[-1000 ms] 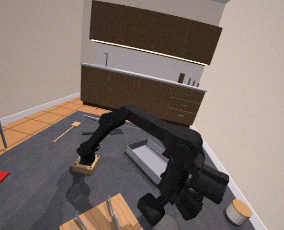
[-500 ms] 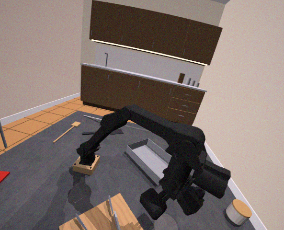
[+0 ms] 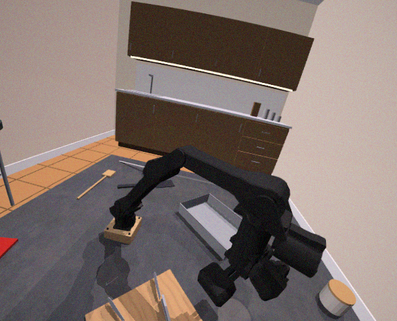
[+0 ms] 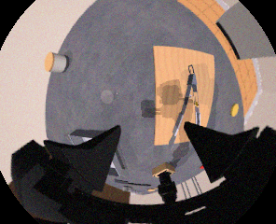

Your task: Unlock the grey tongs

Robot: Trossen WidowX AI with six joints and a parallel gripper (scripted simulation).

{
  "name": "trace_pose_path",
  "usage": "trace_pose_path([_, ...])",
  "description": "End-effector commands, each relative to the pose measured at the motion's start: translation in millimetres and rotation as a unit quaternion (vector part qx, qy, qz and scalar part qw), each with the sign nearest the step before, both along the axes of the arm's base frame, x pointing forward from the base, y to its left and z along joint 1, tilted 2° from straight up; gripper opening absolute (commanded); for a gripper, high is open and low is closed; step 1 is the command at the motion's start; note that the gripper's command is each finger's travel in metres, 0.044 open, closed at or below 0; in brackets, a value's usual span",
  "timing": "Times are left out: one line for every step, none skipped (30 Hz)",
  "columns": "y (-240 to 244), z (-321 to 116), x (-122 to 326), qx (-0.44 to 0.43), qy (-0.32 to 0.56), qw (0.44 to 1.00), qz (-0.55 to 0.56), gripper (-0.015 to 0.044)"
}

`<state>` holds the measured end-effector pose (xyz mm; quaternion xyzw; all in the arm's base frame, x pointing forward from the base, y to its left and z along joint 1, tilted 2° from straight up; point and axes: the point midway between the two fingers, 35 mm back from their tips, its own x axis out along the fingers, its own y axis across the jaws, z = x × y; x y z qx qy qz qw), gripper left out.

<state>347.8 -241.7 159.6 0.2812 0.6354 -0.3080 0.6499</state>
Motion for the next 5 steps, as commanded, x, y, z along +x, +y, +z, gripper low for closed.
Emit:
trace_pose_path([0.4, -0.4, -0.3, 0.001, 0.002, 1.000, -0.002, 0.0440])
trace_pose_path([0.4, -0.4, -0.3, 0.001, 0.002, 1.000, -0.002, 0.0440])
trace_pose_path([0.4, -0.4, -0.3, 0.001, 0.002, 1.000, -0.002, 0.0440])
trace_pose_path([0.4, -0.4, -0.3, 0.001, 0.002, 1.000, -0.002, 0.0440])
trace_pose_path([0.4, -0.4, -0.3, 0.001, 0.002, 1.000, -0.002, 0.0440])
